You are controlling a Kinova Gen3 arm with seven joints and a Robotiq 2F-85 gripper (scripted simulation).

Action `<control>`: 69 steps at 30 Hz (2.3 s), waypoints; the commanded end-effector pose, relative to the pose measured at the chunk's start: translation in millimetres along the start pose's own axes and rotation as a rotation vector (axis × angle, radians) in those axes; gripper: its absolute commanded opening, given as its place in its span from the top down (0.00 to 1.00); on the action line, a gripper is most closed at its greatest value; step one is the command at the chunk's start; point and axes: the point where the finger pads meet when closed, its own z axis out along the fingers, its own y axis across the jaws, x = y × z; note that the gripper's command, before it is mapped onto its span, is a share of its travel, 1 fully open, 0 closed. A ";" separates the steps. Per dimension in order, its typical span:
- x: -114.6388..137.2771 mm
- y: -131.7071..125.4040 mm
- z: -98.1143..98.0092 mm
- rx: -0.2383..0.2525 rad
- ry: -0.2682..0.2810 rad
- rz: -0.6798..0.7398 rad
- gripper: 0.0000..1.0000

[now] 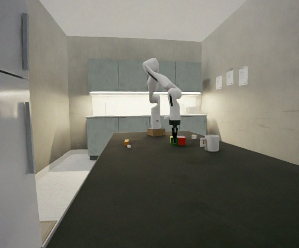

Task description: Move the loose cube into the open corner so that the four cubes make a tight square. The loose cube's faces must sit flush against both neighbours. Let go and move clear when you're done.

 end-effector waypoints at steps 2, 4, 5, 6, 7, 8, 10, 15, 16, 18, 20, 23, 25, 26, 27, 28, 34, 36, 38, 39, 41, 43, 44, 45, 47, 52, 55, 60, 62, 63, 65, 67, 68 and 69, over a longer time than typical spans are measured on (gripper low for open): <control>0.0 -2.4 -1.3 0.010 0.000 0.002 0.90; 0.0 -2.4 -1.3 0.010 0.000 0.002 0.90; 0.0 -2.4 -1.3 0.010 0.000 0.002 0.90; 0.0 -2.5 -1.3 0.010 0.000 0.002 0.90; 0.0 -2.8 -1.4 0.010 0.000 0.002 0.90; -0.1 -3.6 -1.6 0.011 0.000 0.003 0.90; -0.3 -5.8 -2.0 0.013 -0.001 0.004 0.90; -0.2 -10.5 -2.1 0.013 -0.001 0.004 0.90; -0.2 -11.5 -2.1 0.013 -0.001 0.004 0.90; -0.2 -13.1 -2.1 0.013 -0.001 0.004 0.90; -0.2 -13.7 -2.1 0.013 -0.001 0.004 0.90; -0.2 -14.3 -2.1 0.013 -0.001 0.004 0.90; -0.2 -14.4 -2.1 0.013 -0.001 0.004 0.90; -0.2 -14.2 -2.1 0.012 -0.001 0.004 0.90; -0.2 -13.9 -2.0 0.012 -0.001 0.004 0.90; -0.1 -13.8 -2.0 0.012 -0.001 0.003 0.90; -0.1 -13.7 -4.6 0.012 -0.001 0.003 0.90; -0.1 -13.7 -6.6 0.012 -0.001 0.003 0.90; -0.1 -13.7 -6.6 0.012 -0.001 0.003 0.90; -0.1 -13.7 -7.8 0.012 -0.001 0.003 0.90; -0.1 -13.7 -10.8 0.012 -0.001 0.003 0.90; -0.1 -13.7 -14.3 0.012 -0.001 0.004 0.90; -0.1 -13.8 -16.4 0.012 -0.001 0.004 0.90; -0.1 -13.8 -18.5 0.012 -0.001 0.004 0.90; -0.1 -14.0 -23.2 0.012 -0.001 0.004 0.90; 0.1 -14.7 -37.9 0.015 -0.001 0.004 0.90; 0.1 -14.7 -40.9 0.015 -0.001 0.004 0.90; 0.2 -14.3 -55.2 0.015 -0.001 0.004 0.90; 0.2 -14.3 -61.2 0.015 -0.001 0.004 0.90; 0.2 -14.2 -63.9 0.015 -0.001 0.004 0.90; 0.3 -14.0 -69.1 0.014 -0.001 0.004 0.90; 0.3 -13.7 -73.8 0.013 -0.001 0.004 0.90; 0.3 -13.6 -76.0 0.013 -0.001 0.004 0.90; 0.3 -13.5 -78.1 0.013 -0.001 0.004 0.90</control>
